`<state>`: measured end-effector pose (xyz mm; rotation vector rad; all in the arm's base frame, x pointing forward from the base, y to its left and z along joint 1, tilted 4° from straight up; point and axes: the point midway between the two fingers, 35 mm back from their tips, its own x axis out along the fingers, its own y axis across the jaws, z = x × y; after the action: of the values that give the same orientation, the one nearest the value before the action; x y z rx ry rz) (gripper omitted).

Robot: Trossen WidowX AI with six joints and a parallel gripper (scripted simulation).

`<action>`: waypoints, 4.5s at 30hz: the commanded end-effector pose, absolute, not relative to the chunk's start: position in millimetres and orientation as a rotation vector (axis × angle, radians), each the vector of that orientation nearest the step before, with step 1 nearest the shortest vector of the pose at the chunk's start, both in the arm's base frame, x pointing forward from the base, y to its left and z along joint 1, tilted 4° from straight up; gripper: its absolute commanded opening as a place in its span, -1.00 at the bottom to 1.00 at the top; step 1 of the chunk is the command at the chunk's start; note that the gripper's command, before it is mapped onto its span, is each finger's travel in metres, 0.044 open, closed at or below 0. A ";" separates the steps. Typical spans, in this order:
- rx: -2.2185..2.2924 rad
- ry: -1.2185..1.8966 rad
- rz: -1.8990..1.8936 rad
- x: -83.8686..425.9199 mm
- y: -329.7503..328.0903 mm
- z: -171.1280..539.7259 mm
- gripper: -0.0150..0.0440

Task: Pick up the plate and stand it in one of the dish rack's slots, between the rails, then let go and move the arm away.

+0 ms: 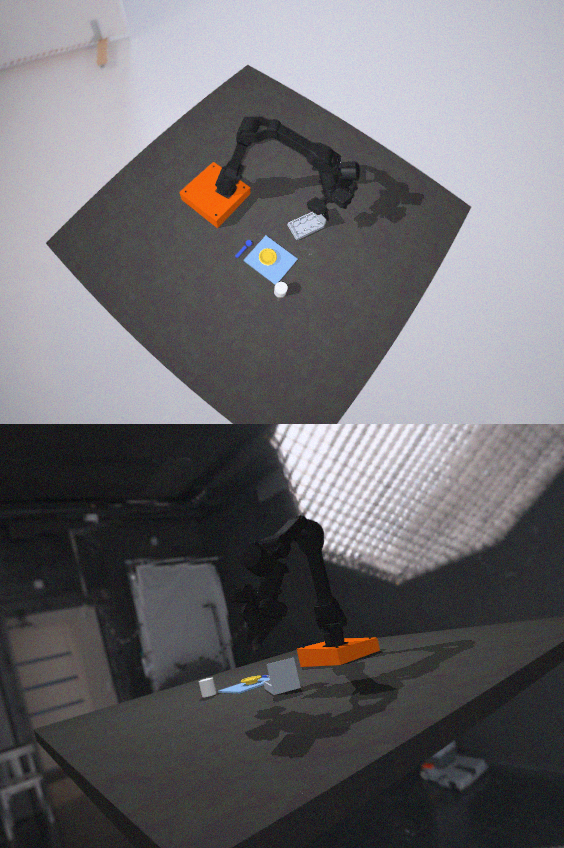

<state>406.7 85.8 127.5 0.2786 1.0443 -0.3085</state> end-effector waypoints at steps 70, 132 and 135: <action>0.173 1.565 -0.082 278.5 -139.4 -9.9 0.86; 0.170 1.556 -0.080 296.8 -154.6 117.7 -0.49; 0.170 1.558 -0.082 297.0 -155.3 128.8 -0.49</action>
<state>296.9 -154.0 116.9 0.1767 1.5567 -0.0808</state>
